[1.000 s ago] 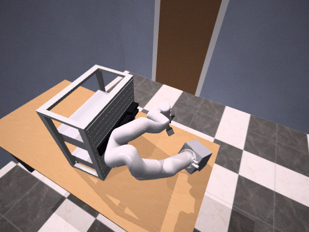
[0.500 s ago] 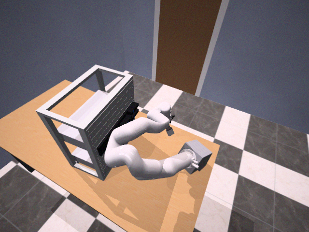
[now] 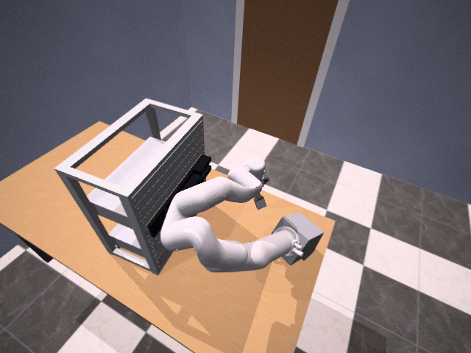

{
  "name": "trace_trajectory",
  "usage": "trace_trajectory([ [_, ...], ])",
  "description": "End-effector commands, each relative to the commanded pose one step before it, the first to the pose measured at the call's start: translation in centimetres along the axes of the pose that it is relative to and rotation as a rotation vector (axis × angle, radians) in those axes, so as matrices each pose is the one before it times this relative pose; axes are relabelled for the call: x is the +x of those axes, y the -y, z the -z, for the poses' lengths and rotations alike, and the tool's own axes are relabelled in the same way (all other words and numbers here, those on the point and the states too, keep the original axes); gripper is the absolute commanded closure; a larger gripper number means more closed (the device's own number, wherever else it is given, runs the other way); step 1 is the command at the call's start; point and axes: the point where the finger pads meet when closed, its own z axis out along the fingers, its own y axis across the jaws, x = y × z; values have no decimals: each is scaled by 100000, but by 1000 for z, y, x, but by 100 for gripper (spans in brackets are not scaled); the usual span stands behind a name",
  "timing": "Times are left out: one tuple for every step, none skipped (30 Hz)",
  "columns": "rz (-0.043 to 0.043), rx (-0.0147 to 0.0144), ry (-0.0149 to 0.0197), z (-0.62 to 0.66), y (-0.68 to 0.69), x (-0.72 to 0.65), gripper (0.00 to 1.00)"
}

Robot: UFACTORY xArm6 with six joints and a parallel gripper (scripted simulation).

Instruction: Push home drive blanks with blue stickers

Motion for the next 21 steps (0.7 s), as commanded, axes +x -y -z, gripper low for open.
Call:
trace_trajectory([
  [-5354, -5344, -136, -297, 4, 818, 0],
  [-1384, -1425, -55, -91, -14, 224, 0],
  [-1455, -1517, -45, -93, -18, 232, 0],
  [-1524, -1609, -32, -95, -22, 238, 0],
  [-1590, -1702, -17, -96, -27, 244, 0],
  [-1652, -1794, 0, -97, -33, 248, 0],
  [-1710, -1886, 19, -97, -40, 251, 0],
  [-1764, -1977, 40, -97, -47, 254, 0],
  [0, 0, 0, 0, 0, 0, 0],
  [0, 0, 0, 0, 0, 0, 0],
  [-1814, -2068, 63, -96, -54, 255, 0],
  [-1859, -2158, 87, -94, -63, 254, 0],
  [-1899, -2246, 113, -92, -71, 253, 0],
  [-1934, -2333, 141, -90, -81, 251, 0],
  [-1964, -2417, 169, -87, -91, 247, 0],
  [-1988, -2500, 198, -83, -102, 243, 0],
  [-2006, -2580, 229, -79, -113, 238, 0],
  [0, 0, 0, 0, 0, 0, 0],
  [-2019, -2657, 259, -74, -125, 232, 0],
  [-2027, -2731, 290, -70, -138, 225, 0],
  [-2028, -2802, 320, -64, -150, 217, 0],
])
